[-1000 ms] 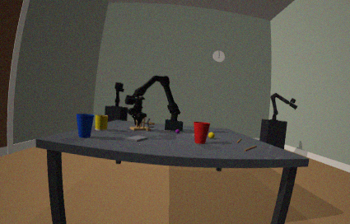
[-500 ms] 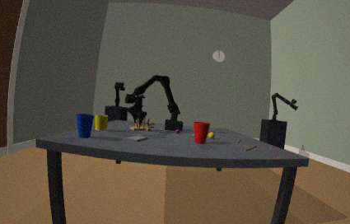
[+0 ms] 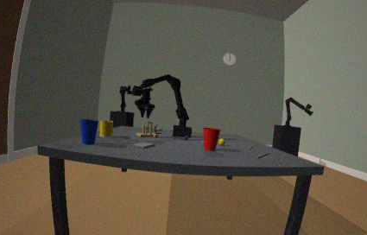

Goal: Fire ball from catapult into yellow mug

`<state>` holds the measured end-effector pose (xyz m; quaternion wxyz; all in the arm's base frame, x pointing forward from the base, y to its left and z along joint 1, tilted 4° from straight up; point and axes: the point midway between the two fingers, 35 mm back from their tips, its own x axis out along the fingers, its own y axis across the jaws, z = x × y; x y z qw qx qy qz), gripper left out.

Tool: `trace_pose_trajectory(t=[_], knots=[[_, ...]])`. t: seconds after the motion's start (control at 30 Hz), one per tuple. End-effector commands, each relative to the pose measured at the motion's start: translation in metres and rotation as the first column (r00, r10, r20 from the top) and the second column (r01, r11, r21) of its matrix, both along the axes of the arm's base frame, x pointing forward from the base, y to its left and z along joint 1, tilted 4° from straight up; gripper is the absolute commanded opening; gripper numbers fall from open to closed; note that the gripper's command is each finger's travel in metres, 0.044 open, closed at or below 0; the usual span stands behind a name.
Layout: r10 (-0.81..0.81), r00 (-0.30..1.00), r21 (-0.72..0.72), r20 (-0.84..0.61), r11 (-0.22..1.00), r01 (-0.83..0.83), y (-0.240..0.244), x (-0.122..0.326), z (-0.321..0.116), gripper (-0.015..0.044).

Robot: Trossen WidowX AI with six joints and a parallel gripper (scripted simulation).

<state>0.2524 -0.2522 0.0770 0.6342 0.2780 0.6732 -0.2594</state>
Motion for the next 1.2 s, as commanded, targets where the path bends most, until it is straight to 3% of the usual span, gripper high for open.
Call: trace_pose_trajectory(t=[0.0,0.03,0.07,0.23,0.53,0.83,1.0,1.17], knots=[[0.001,0.999,-0.041,0.041,0.999,0.001,-0.003,0.003,0.045,0.044],[0.001,0.999,-0.042,0.042,0.999,0.001,-0.003,0.003,0.047,0.044],[0.006,1.0,-0.014,0.014,1.0,-0.005,0.0,0.003,0.019,0.0414],[0.15,0.988,-0.01,0.023,0.989,-0.15,0.056,0.025,0.009,0.03],[0.44,0.897,-0.003,0.042,0.898,-0.44,0.173,0.032,-0.016,0.03],[0.688,0.723,0.006,0.06,0.724,-0.69,0.271,-0.007,-0.044,0.03],[0.796,0.601,0.011,0.069,0.602,-0.798,0.309,-0.043,-0.061,0.03],[0.809,0.584,0.012,0.07,0.584,-0.811,0.315,-0.052,-0.063,0.03]])
